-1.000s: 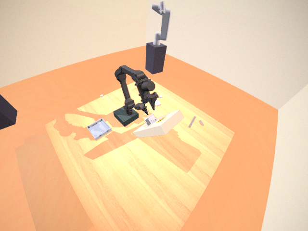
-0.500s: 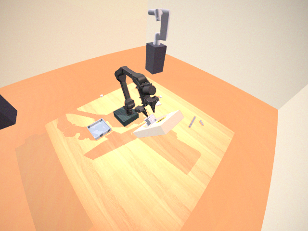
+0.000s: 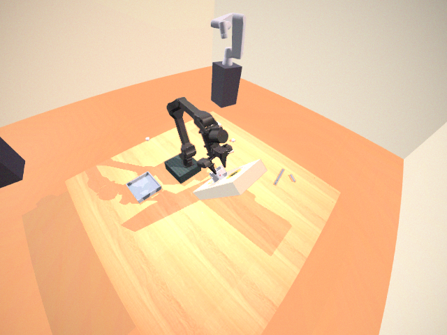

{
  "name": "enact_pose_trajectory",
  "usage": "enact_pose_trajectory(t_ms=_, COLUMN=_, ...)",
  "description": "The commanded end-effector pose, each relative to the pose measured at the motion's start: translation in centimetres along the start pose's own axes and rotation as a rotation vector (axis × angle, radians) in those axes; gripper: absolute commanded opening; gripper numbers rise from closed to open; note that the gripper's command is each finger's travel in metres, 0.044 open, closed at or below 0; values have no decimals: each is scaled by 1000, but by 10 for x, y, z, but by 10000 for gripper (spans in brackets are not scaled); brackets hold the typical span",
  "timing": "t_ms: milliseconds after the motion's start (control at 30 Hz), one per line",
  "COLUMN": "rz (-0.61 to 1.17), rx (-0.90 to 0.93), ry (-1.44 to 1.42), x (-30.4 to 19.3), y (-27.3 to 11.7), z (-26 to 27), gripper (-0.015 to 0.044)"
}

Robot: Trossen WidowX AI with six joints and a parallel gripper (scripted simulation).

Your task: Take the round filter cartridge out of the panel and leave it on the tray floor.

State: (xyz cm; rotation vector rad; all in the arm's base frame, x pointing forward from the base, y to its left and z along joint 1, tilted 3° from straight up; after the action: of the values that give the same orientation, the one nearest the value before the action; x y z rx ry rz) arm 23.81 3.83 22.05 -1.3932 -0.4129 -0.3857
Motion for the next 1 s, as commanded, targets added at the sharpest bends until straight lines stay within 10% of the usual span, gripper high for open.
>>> enact_pose_trajectory(t_ms=0, rz=7, rx=-4, ry=7, x=-1, y=8, z=-1, gripper=305)
enact_pose_trajectory(t_ms=733, rz=2, rx=0, ry=0, x=-1, y=8, z=0, gripper=191)
enact_pose_trajectory(t_ms=967, rz=1, rx=-4, ry=1, x=7, y=5, z=1, gripper=8)
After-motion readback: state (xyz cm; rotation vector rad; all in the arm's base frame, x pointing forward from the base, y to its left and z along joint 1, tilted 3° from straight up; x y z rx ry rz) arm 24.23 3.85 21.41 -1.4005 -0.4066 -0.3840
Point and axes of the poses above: the point midway between the two fingers, 35 mm back from their tips, its own y axis out along the fingers, its own z axis across the jaws, x = y × z, the point moved 3 cm from there along -y, back along the fingers, and after that the axes turned 9 degrees about y, right-handed, at the moved point
